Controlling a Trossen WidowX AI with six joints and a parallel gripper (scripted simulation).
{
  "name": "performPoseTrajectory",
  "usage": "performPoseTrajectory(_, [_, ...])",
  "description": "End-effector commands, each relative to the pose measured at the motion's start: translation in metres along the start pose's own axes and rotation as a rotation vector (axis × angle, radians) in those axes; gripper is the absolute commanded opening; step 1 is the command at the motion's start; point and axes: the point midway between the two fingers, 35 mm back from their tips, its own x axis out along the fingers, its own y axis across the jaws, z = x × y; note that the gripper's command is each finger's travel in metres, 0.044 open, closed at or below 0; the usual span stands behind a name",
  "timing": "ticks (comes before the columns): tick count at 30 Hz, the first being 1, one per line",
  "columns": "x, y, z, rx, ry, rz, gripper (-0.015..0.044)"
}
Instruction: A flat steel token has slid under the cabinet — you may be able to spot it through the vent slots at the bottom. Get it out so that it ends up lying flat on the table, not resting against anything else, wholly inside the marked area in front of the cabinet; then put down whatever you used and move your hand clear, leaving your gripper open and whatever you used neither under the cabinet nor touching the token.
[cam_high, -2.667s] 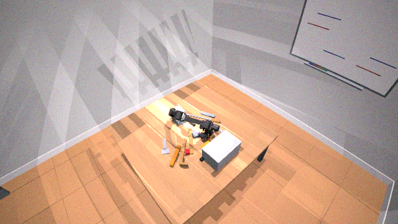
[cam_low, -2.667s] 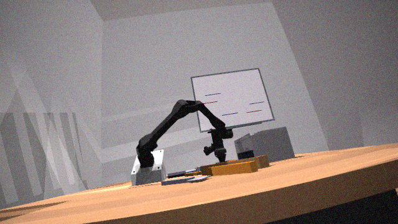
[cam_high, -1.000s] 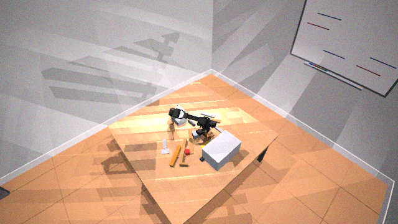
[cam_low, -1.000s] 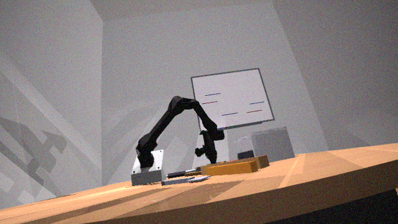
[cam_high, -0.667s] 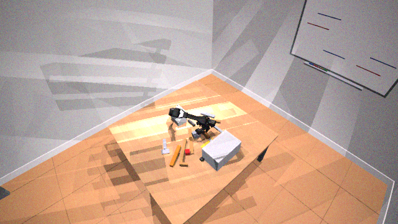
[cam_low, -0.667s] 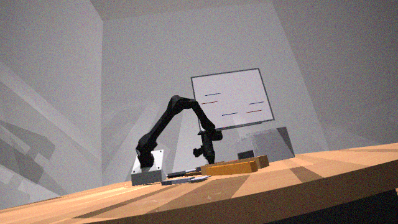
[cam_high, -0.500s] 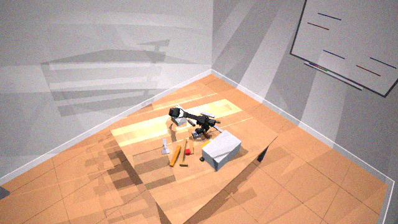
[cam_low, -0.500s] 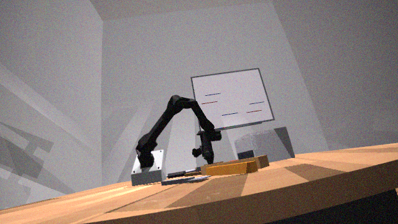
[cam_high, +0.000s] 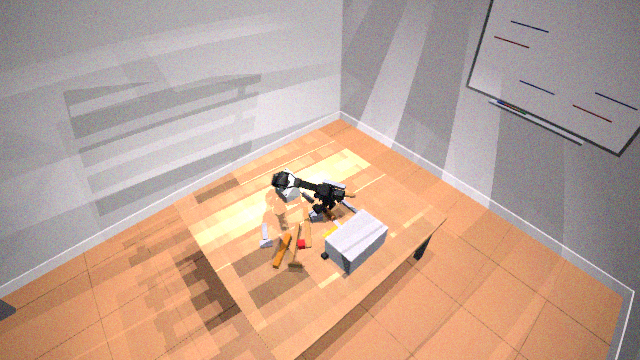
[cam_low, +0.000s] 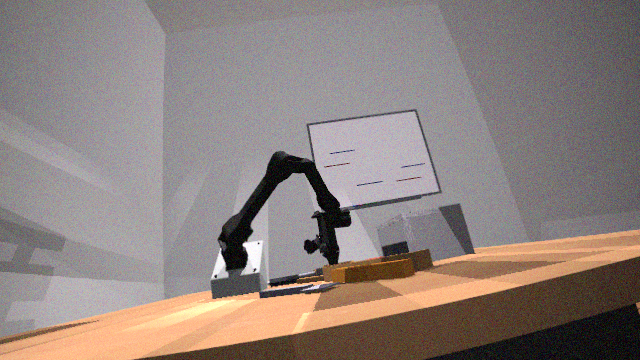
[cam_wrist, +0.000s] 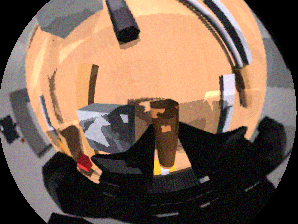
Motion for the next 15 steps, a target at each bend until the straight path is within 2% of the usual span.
performPoseTrajectory(1, [0.001,0.001,0.008,-0.001,-0.005,0.002,0.0])
performPoseTrajectory(15, [0.001,-0.001,0.026,-0.002,-0.005,0.002,0.0])
